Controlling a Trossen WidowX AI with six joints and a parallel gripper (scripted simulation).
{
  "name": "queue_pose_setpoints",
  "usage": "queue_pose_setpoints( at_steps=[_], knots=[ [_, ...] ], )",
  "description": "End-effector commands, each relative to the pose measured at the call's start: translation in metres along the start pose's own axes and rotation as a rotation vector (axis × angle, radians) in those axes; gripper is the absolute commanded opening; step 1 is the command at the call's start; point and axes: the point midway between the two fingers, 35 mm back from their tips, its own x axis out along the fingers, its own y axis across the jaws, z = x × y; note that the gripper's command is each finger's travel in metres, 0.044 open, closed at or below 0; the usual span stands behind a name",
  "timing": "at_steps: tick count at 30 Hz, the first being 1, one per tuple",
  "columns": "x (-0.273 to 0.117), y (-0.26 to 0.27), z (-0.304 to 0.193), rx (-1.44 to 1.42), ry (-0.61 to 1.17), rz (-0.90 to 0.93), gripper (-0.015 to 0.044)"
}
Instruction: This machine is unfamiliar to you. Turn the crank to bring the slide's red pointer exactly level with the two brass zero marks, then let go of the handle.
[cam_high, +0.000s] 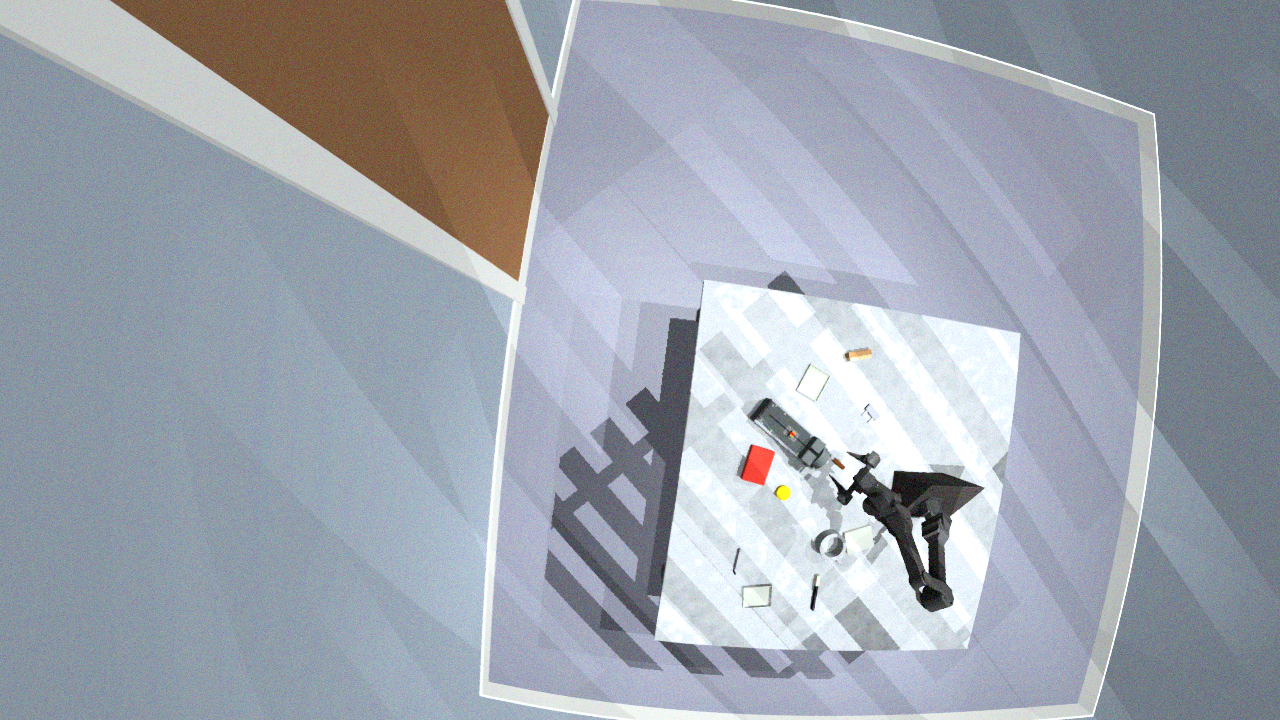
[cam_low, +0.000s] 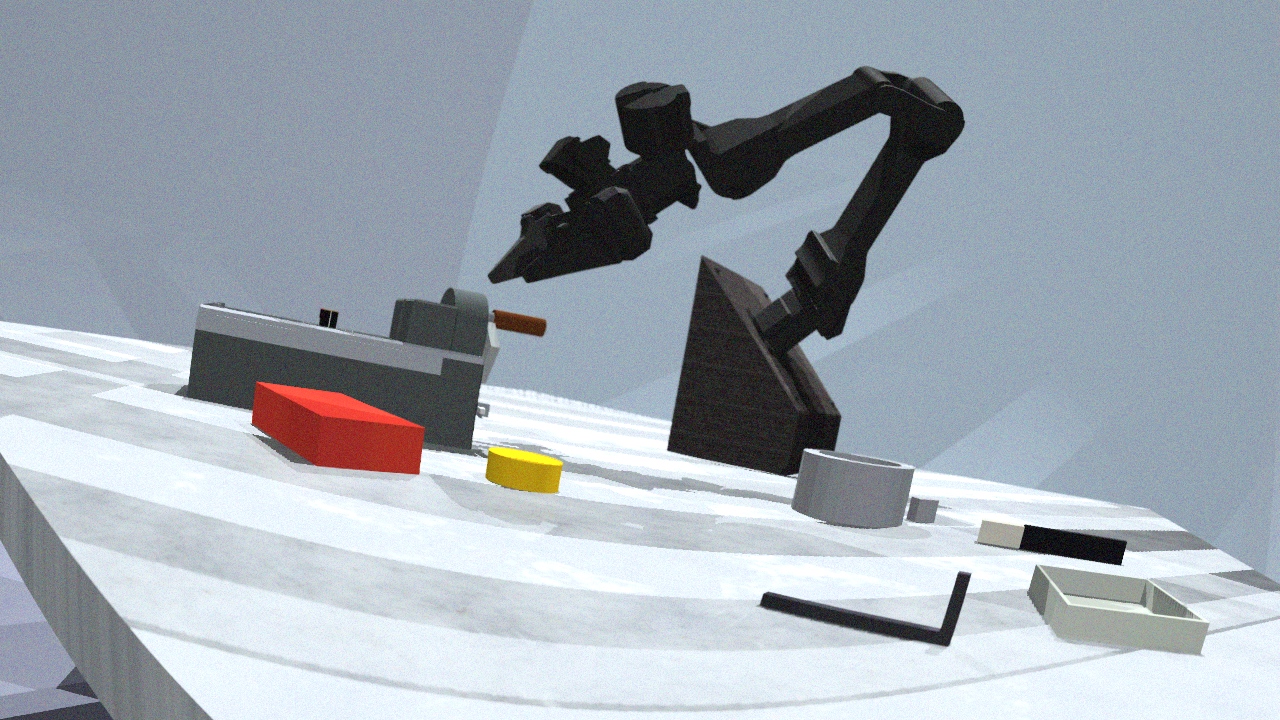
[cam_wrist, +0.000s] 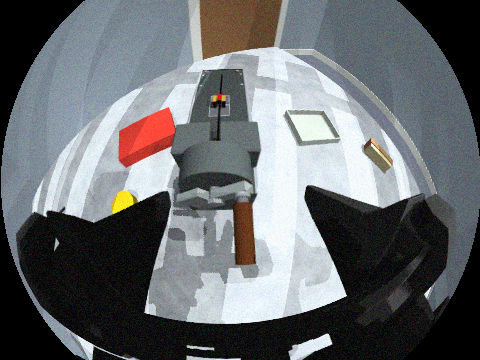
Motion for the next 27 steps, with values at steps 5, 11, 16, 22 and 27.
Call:
queue_pose_setpoints(
  at_steps=[5, 11, 16, 22, 27],
  knots=[
    [0.011, -0.004, -0.013, 0.012, 0.013, -0.011, 0.044],
    [0.018, -0.004, -0.02, 0.012, 0.014, -0.011, 0.044],
    [0.023, -0.004, -0.026, 0.012, 0.014, -0.011, 0.044],
    [0.029, -0.004, -0.034, 0.011, 0.015, -0.011, 0.044],
    [0.034, -0.004, -0.04, 0.013, 0.014, -0.01, 0.044]
  ],
)
